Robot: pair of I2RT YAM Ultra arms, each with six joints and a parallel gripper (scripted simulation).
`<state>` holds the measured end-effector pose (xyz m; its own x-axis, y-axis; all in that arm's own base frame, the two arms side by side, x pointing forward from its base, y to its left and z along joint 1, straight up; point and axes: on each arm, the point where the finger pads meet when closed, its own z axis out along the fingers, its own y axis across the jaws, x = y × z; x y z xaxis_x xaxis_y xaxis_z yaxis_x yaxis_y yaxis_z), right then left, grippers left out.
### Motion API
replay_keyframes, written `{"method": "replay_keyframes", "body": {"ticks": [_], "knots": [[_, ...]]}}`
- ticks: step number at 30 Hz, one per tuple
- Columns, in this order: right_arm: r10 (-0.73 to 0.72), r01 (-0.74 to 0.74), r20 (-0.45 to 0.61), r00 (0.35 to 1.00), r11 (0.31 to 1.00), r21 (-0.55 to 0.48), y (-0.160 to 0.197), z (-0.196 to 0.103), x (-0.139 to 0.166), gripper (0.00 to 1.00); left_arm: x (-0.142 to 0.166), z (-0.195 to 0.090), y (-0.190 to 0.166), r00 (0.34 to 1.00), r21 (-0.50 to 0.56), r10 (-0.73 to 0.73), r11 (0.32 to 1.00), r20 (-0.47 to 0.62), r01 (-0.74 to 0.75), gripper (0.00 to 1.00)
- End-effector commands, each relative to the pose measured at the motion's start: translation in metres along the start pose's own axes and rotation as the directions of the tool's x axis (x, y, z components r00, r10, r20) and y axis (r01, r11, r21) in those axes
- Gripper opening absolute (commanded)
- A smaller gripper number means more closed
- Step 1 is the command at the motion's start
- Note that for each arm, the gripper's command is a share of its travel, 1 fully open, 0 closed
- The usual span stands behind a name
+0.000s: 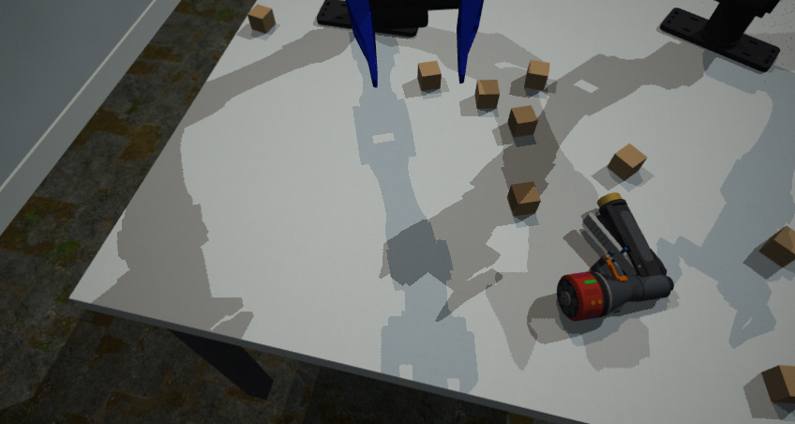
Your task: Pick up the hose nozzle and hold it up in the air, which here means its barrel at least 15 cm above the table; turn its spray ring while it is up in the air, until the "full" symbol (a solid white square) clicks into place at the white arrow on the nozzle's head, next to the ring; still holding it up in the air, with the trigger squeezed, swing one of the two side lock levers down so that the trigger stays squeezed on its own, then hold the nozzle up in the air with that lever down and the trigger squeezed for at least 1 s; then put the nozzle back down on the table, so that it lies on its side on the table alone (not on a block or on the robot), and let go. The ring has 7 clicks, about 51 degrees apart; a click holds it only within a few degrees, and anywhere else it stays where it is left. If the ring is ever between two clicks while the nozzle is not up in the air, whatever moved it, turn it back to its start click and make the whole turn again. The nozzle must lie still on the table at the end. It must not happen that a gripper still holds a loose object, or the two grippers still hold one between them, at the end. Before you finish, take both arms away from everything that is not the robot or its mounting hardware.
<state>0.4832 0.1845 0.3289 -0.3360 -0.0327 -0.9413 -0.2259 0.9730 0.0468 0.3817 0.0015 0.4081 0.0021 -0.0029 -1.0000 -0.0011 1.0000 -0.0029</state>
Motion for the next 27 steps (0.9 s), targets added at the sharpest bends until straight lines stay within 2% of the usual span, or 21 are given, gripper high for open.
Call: {"method": "replay_keyframes", "body": {"ticks": [1, 9, 13, 27], "knots": [[0.006, -0.007, 0.084, 0.996, 1.0, 0.014, -0.023, -0.022, -0.023, 0.76, -0.025, -0.01, -0.002, 0.998, 0.003, 0.004, 1.0, 0.057, -0.004, 1.0], [0.006, -0.016, 0.175, 0.984, 0.998, 0.057, -0.065, -0.059, -0.039, 0.76, -0.025, -0.01, -0.002, 0.998, 0.003, 0.004, 1.0, 0.057, -0.004, 1.0], [0.006, -0.019, 0.191, 0.981, 0.997, 0.07, -0.074, -0.069, -0.041, 0.76, -0.025, -0.01, -0.002, 0.998, 0.003, 0.004, 1.0, 0.057, -0.004, 1.0], [-0.044, -0.017, 0.342, 0.939, 0.985, 0.172, -0.131, -0.144, -0.05, 0.76, -0.025, -0.01, -0.002, 0.998, 0.003, 0.004, 1.0, 0.057, -0.004, 1.0]]}}
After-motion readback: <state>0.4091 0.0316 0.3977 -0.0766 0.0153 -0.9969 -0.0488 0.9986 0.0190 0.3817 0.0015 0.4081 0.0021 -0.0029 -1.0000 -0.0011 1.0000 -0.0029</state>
